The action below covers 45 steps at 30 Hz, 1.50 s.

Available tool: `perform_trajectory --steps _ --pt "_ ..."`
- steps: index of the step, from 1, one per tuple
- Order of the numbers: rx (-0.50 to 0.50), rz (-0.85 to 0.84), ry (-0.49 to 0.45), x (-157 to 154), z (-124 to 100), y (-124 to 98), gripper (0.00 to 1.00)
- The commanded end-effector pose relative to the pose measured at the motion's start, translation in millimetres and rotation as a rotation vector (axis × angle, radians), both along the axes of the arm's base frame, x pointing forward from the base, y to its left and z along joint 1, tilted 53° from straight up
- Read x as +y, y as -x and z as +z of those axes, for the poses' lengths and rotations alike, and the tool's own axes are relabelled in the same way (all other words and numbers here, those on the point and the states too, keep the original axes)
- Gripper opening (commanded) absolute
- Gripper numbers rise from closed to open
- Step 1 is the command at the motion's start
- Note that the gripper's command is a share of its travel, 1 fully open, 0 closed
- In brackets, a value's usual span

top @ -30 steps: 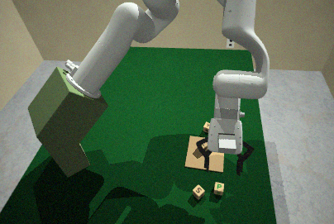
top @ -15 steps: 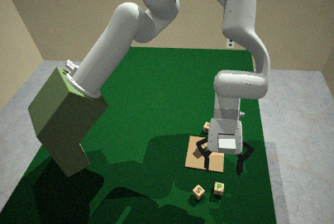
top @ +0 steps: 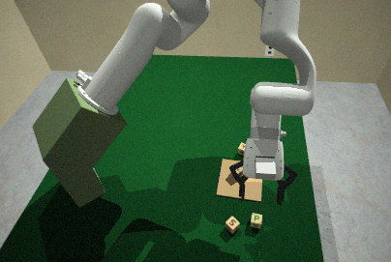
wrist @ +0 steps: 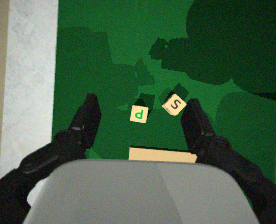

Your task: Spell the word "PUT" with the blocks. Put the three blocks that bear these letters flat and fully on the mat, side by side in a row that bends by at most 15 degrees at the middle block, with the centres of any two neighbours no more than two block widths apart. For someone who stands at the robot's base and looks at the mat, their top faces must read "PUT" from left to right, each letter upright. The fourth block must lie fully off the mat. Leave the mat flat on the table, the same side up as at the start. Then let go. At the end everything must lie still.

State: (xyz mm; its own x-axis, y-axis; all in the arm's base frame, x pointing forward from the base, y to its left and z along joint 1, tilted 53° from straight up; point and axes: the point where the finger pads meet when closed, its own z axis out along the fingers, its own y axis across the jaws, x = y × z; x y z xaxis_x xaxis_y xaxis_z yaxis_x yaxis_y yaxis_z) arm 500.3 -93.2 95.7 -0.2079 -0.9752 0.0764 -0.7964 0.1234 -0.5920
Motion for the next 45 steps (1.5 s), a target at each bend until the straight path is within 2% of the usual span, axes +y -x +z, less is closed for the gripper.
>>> perform_trajectory --steps 1,25,34,45 --pt "-0.002 -0.001 0.001 -1 1 0 1.00" --pt "-0.001 -0.001 0.001 -1 0 0 1.00" --pt "0.010 -0.007 0.005 1 -18 17 1.00" --pt "0.011 -0.008 0.006 1 -23 21 1.00"
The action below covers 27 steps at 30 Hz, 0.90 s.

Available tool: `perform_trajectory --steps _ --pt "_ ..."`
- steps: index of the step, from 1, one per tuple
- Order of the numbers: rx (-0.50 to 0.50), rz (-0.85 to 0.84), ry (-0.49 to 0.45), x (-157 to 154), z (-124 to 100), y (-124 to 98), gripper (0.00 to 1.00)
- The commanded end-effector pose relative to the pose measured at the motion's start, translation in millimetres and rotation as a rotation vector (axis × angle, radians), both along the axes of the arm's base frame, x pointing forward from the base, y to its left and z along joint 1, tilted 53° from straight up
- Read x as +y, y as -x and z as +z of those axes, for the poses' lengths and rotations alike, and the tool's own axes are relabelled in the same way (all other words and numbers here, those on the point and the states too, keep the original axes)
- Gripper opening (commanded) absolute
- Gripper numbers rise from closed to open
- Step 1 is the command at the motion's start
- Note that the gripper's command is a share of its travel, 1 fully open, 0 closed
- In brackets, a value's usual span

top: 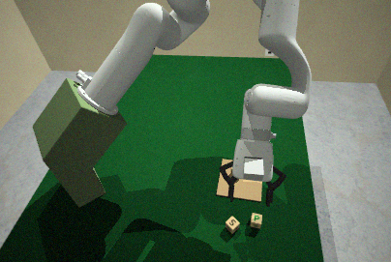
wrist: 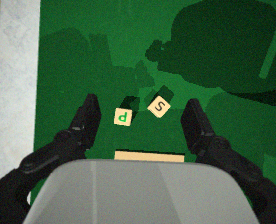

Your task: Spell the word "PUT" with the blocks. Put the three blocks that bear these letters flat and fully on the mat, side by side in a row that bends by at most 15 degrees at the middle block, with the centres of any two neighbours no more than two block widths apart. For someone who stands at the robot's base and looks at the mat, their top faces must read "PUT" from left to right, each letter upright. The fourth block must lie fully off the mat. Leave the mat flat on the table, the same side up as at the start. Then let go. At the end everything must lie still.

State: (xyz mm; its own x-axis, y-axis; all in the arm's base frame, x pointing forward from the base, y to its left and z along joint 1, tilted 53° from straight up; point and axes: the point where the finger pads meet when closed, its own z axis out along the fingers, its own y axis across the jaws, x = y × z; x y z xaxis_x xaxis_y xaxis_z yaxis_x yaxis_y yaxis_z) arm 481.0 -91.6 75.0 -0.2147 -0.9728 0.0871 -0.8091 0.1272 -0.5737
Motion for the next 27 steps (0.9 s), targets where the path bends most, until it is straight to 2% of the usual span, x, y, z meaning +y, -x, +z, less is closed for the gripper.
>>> perform_trajectory --steps 1,27 --pt "-0.012 0.000 0.001 -1 -7 7 1.00" --pt "-0.018 0.002 0.001 -6 -22 21 1.00"
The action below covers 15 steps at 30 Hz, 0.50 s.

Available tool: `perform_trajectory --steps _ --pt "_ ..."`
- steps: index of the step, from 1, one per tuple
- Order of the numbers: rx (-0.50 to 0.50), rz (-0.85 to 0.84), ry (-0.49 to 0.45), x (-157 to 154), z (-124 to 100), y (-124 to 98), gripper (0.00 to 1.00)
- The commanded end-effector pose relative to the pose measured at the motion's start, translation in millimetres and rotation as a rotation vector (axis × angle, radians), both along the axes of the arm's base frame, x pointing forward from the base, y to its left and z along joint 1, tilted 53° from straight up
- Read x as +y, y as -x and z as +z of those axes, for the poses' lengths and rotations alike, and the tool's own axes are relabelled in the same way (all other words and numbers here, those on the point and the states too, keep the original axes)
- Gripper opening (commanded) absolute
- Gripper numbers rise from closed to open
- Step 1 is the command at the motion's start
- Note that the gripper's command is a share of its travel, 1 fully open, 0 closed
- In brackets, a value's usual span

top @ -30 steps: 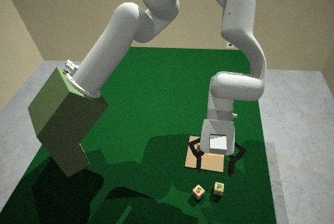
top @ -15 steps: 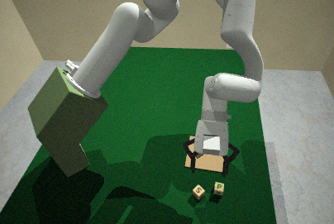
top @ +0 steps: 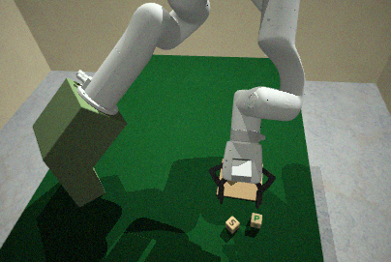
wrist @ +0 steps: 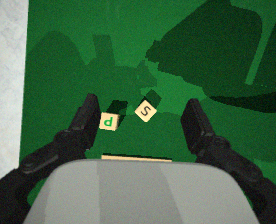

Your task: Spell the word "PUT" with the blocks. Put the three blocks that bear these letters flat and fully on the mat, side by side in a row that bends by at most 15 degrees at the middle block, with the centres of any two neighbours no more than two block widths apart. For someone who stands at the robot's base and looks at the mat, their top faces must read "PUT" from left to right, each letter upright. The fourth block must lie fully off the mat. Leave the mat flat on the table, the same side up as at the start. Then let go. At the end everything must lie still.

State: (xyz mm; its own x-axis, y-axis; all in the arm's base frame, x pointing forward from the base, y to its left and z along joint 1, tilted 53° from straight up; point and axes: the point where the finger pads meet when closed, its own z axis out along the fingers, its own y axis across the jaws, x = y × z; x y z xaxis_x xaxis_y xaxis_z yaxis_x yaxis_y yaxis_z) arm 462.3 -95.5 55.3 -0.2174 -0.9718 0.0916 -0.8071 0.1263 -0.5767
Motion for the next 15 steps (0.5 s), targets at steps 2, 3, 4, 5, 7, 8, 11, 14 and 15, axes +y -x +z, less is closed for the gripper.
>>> perform_trajectory --steps 2,3,4,5,7,8,11,14,15 --pt "-0.015 0.005 -0.004 -1.8 -2.6 2.7 1.00" --pt "-0.017 0.006 -0.005 -2.9 -5.1 5.0 1.00" --pt "-0.017 0.006 -0.005 -2.9 -5.1 5.0 1.00" --pt "-0.017 0.006 -0.005 -2.9 -5.1 5.0 1.00" --pt "-0.017 0.006 -0.005 -2.9 -5.1 5.0 1.00" --pt "-0.019 0.007 -0.007 -3.9 -7.1 6.6 1.00" --pt "-0.021 0.008 -0.008 -4.7 -8.5 7.8 1.00" --pt "-0.022 0.009 -0.009 -5.2 -9.5 8.6 1.00" --pt "-0.022 0.009 -0.009 -5.2 -9.5 8.6 1.00"
